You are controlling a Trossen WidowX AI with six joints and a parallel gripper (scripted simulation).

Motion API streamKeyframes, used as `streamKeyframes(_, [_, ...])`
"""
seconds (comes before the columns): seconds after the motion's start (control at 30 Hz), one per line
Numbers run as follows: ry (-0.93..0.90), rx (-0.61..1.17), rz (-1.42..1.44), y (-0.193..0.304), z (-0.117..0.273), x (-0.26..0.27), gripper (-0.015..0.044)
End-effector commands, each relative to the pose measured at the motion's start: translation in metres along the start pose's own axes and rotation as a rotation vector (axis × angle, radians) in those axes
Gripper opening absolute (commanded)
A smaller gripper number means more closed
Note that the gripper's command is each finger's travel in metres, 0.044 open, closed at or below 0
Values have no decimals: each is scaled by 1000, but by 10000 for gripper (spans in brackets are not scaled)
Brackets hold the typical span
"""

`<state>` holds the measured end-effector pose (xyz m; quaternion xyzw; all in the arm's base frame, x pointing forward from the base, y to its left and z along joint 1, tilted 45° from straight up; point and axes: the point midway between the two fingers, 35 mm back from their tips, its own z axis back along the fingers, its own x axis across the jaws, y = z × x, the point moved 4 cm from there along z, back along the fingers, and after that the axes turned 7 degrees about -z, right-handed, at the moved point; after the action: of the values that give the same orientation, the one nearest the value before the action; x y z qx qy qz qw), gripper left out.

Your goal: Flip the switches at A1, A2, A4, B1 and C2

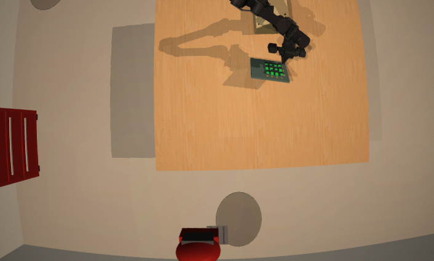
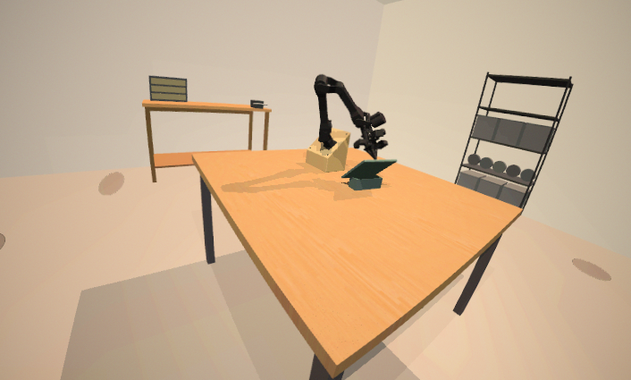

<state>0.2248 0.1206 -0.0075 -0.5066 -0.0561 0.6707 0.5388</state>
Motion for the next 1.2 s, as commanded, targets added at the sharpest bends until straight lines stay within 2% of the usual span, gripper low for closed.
streamKeyframes(0.0, [0, -37, -20, -5, 33, -2, 0])
streamKeyframes(0.23, [0, -37, -19, -4, 33, -3, 0])
streamKeyframes(0.4, [0, -36, -17, 31, 31, -29, 0])
streamKeyframes(0.57, [0, -34, -17, 33, 30, -30, 0])
streamKeyframes(0.77, [5, -12, -17, 30, -3, -31, 0])
streamKeyframes(1.17, [7, -13, -16, 29, -14, -32, 0])
